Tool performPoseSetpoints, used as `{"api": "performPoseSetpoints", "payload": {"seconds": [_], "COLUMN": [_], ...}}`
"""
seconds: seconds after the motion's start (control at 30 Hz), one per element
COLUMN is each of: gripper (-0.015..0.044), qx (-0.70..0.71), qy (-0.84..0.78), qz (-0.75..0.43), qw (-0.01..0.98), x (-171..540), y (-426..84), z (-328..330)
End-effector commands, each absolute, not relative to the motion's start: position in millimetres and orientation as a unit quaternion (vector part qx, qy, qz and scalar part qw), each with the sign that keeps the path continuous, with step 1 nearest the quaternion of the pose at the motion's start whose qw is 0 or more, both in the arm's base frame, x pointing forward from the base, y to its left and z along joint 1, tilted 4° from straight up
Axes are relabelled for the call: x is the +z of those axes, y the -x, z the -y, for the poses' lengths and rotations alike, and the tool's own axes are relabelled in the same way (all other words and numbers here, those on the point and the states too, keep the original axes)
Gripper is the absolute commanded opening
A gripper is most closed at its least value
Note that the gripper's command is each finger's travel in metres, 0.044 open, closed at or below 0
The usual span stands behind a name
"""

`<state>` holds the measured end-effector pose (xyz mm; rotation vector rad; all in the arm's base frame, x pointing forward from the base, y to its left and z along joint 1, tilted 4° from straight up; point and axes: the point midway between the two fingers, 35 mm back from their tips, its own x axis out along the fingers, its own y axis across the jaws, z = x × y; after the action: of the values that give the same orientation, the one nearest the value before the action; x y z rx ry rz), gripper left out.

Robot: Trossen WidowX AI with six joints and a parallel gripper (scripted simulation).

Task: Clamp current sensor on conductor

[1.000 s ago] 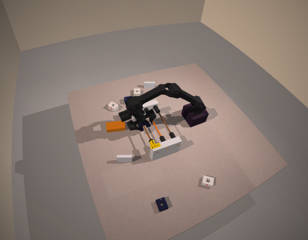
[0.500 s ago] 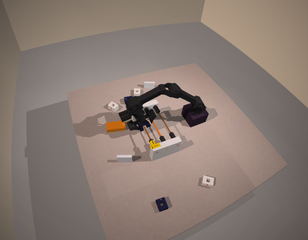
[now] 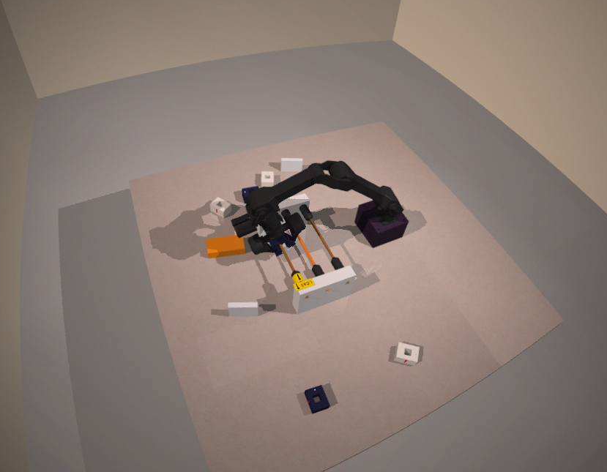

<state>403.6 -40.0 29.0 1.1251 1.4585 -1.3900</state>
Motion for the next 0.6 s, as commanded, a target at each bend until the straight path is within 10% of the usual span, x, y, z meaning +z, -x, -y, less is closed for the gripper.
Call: {"api": "performPoseSetpoints", "payload": {"seconds": [0.0, 0.17, 0.57], "gripper": [0.0318, 0.0285, 0.0000], "qx": [-0.551, -0.551, -0.551], "qy": [-0.446, -0.446, -0.446], "qz": [-0.578, -0.578, -0.578], "qw": [0.405, 0.405, 0.405], "x": [29.0, 29.0, 29.0], "y": [-403.6, -403.6, -403.6], "z": [39.9, 39.9, 39.9]}}
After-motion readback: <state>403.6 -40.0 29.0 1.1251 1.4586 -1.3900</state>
